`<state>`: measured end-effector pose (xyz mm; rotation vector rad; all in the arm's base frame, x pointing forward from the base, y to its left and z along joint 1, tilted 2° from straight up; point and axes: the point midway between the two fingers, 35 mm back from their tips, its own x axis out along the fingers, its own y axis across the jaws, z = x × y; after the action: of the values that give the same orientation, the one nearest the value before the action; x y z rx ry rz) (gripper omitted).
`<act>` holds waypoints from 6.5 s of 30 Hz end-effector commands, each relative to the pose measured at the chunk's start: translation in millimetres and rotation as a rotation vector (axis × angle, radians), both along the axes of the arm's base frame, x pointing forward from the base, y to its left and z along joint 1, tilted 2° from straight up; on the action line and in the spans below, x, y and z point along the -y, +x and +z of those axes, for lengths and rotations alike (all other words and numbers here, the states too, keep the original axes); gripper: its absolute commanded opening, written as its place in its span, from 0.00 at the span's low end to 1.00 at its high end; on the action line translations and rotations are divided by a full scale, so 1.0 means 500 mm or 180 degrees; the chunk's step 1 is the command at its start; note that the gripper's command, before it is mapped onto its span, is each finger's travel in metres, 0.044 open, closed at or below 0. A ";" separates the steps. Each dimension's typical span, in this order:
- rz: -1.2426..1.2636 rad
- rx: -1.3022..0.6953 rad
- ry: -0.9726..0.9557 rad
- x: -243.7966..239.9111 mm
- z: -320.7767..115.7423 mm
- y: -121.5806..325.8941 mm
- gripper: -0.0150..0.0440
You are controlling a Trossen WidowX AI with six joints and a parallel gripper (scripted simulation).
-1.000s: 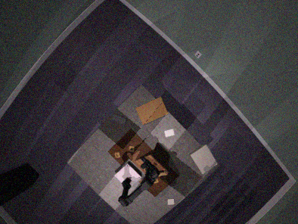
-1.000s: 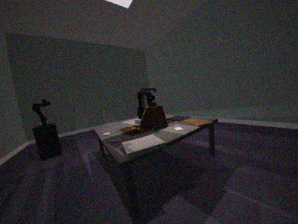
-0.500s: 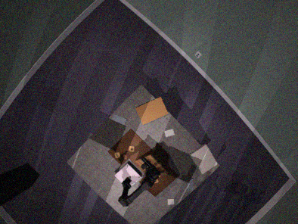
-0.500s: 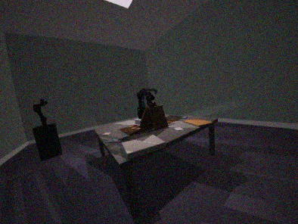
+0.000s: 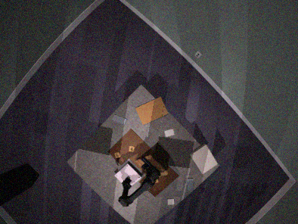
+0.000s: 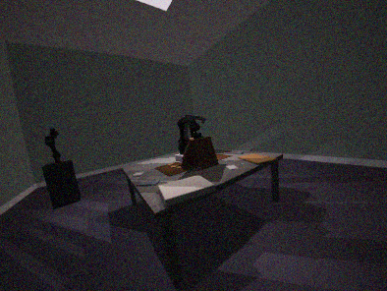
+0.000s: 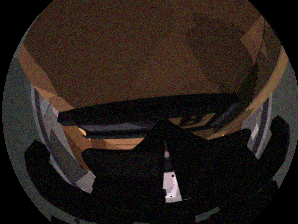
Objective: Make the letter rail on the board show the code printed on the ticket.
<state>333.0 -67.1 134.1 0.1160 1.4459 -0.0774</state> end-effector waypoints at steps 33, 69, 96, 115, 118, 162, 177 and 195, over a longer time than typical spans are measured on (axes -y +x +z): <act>0.0017 -0.0007 -0.0007 0.005 0.031 -0.034 0.25; 0.5310 0.2034 -0.1145 -0.027 0.302 -0.193 1.00; 0.4710 0.1656 -0.0299 -0.136 0.208 -0.089 0.83; 0.2863 0.0126 0.0092 -0.480 -0.097 -0.042 0.83; 0.2490 -0.0142 0.0031 -0.508 -0.162 -0.058 0.83; 0.2244 -0.0292 -0.0034 -0.518 -0.307 -0.069 0.83; 0.2244 -0.0292 -0.0034 -0.518 -0.307 -0.069 0.76; 0.2244 -0.0292 -0.0034 -0.519 -0.294 -0.070 0.29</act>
<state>297.7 192.3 -15.9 -0.4153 1.5060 0.4974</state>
